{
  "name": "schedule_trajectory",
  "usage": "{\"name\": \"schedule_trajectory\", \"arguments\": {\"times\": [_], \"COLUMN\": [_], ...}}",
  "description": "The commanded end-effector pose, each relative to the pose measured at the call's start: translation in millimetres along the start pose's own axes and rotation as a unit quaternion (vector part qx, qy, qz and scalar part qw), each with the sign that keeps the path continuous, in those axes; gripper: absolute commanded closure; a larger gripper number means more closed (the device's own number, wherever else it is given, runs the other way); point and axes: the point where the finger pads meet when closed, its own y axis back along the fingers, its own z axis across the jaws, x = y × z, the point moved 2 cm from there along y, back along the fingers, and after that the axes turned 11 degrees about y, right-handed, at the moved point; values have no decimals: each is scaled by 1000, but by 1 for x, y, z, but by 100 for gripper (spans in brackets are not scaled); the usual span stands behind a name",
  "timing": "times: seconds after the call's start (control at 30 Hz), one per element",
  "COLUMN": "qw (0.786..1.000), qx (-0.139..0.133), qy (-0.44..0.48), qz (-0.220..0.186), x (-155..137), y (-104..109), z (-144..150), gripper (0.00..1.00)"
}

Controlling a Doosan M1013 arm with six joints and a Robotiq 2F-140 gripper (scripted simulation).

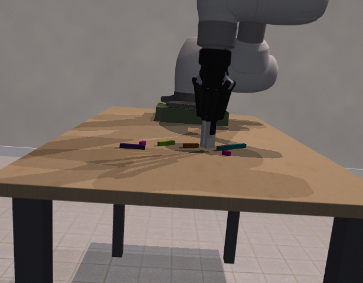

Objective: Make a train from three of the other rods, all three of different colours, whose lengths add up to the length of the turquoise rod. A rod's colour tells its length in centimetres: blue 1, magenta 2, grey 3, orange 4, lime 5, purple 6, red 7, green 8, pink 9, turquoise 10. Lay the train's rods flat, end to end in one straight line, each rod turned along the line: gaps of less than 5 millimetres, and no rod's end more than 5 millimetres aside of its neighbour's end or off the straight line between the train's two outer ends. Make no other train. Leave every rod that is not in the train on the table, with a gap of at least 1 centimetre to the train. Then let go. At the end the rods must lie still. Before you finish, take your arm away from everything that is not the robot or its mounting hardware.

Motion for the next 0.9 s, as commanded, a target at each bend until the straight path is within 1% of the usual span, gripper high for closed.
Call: {"name": "schedule_trajectory", "arguments": {"times": [0.0,0.33,0.87], "qw": [1000,1000,1000], "qx": [0,0,0], "qy": [0,0,0], "qz": [0,0,0], "x": [0,0,0], "y": [-3,-8,-8], "z": [0,0,0], "gripper": [97,97,97]}}
